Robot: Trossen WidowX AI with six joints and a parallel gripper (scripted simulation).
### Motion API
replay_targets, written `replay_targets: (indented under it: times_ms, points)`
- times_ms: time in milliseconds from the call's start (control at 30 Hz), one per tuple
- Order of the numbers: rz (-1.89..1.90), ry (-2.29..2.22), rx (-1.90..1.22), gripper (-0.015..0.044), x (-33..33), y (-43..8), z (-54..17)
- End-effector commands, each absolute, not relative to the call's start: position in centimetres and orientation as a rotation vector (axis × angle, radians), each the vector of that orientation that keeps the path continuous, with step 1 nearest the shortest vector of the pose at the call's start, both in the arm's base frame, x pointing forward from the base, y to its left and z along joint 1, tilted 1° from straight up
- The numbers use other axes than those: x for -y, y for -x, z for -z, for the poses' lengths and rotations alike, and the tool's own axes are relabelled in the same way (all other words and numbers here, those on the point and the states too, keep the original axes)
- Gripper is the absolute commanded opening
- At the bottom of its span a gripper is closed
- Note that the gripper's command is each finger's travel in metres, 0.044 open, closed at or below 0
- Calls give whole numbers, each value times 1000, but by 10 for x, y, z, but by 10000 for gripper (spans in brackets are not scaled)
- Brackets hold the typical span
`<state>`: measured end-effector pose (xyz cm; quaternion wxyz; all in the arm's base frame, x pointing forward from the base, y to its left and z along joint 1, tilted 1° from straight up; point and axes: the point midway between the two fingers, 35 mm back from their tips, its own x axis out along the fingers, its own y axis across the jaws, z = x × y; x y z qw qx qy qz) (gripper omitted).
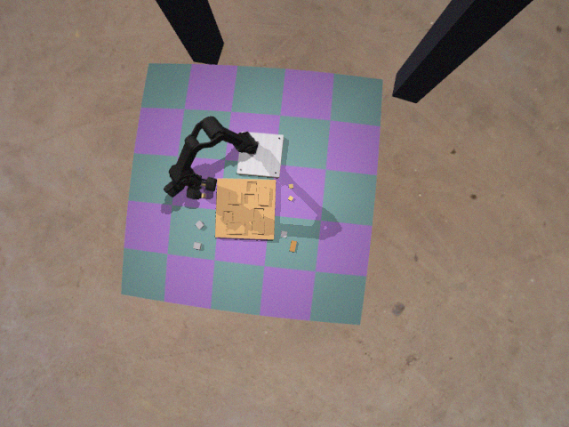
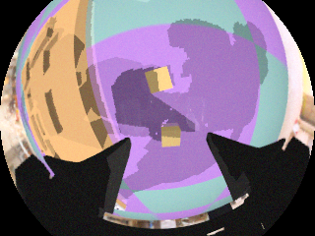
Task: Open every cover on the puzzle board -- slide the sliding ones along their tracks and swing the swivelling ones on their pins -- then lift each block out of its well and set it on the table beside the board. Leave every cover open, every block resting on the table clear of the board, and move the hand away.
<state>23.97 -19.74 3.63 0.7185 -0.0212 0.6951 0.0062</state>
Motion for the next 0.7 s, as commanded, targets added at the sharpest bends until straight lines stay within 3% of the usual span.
replay_targets:
  times_ms: [0, 667]
  points:
    - [-9, 52, -1529, 440, 199, -242, -49]
    - [-14, 49, -1532, 440, 196, -237, -108]
